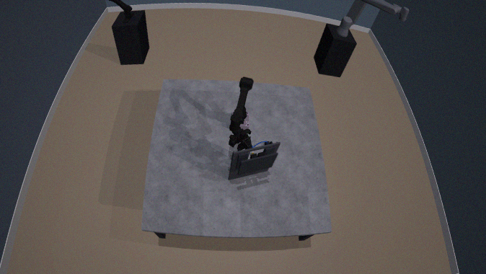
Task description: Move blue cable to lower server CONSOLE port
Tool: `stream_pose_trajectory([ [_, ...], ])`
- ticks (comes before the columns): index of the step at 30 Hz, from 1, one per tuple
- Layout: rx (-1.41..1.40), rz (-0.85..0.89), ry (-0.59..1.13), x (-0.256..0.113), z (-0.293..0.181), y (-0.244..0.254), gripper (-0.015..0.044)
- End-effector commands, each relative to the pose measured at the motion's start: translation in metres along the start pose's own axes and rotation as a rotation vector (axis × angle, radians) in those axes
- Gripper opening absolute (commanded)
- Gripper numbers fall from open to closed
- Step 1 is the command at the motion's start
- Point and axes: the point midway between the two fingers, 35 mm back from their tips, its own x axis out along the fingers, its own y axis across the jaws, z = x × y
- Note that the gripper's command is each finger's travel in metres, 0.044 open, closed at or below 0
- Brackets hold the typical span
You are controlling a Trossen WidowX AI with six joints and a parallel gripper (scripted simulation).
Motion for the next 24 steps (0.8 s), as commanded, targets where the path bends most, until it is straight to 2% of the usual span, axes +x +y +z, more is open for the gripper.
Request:
stream_pose_trajectory([
  [1, 0.002, -0.001, 0.000, -0.003, -0.001, -0.001, 0.0000],
  [24, 0.002, -0.002, 0.000, -0.017, -0.001, -0.001, 0.0000],
])
